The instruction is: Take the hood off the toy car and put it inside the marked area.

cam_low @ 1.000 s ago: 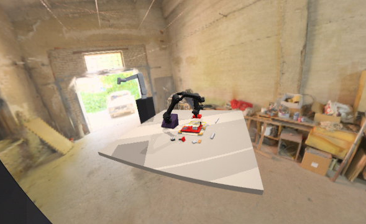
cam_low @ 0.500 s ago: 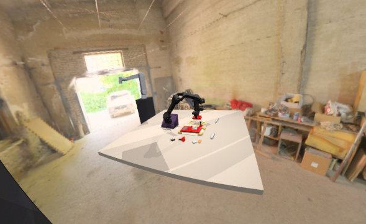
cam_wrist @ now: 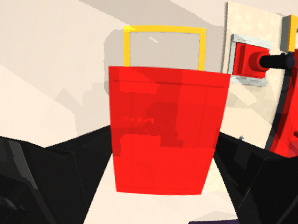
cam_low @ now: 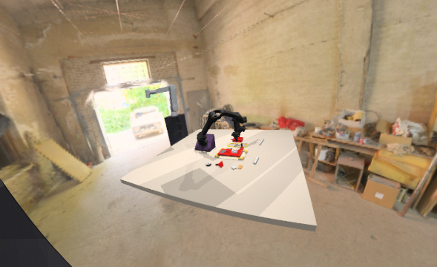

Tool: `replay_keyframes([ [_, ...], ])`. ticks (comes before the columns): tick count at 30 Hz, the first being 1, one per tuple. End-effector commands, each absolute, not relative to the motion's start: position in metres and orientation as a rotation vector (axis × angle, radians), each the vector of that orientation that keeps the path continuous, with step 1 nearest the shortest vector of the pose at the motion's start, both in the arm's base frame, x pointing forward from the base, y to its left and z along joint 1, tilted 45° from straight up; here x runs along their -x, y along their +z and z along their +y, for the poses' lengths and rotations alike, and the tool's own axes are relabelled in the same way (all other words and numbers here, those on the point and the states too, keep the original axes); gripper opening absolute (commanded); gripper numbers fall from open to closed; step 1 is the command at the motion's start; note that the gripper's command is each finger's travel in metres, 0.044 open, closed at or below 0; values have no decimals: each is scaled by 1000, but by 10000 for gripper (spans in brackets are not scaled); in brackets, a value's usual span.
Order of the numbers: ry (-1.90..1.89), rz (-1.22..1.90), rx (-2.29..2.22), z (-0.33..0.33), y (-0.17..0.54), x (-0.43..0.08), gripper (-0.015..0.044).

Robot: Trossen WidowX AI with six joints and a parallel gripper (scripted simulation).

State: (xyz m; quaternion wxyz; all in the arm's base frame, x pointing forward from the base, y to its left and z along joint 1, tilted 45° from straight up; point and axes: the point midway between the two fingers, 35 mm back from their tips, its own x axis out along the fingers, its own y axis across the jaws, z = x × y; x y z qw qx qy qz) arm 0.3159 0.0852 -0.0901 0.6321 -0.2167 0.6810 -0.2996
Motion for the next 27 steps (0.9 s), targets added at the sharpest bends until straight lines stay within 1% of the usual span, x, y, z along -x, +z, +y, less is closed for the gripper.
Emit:
replay_keyframes([
  [1, -685, 1562, 507, 81, -93, -313, 0],
  [27, -687, 1562, 509, 65, -108, -309, 0],
])
